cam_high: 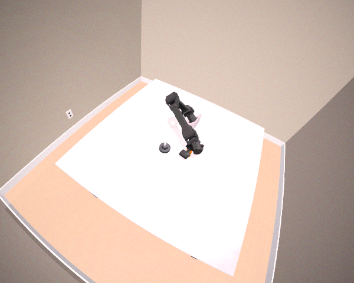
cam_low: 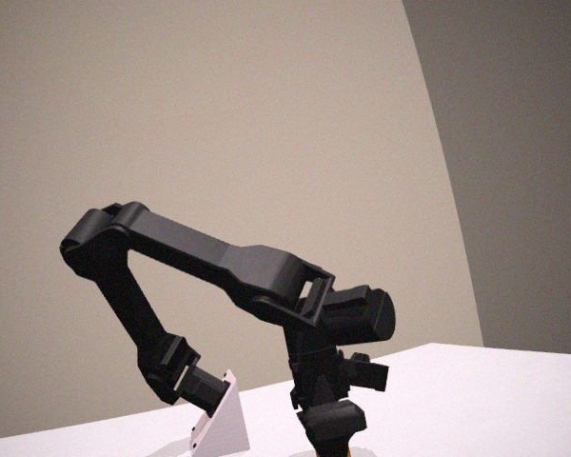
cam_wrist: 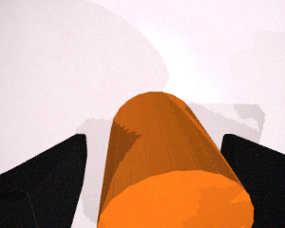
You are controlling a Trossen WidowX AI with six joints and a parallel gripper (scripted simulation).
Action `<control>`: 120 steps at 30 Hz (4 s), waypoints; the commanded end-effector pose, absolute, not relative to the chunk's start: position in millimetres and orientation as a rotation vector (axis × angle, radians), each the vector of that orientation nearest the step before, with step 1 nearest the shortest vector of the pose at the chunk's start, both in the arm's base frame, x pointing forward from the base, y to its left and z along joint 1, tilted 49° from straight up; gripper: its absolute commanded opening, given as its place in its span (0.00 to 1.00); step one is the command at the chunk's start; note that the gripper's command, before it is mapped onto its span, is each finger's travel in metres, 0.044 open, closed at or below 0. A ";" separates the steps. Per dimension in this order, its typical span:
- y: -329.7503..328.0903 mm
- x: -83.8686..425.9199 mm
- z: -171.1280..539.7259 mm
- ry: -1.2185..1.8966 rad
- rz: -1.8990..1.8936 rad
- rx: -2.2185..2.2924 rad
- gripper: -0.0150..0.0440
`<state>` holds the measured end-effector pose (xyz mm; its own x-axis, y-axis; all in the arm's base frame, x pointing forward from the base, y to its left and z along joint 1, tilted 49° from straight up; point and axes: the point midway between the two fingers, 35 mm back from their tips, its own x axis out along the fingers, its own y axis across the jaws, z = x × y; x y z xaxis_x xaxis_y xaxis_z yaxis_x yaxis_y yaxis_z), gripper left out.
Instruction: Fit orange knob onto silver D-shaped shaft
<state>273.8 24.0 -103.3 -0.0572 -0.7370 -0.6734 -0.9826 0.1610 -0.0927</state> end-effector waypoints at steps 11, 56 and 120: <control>26.5 274.7 -102.4 1.850 0.538 -1.637 0.31; 146.6 273.4 -0.8 1.608 0.438 -1.852 0.25; 198.1 253.2 30.6 0.784 0.099 -2.291 0.25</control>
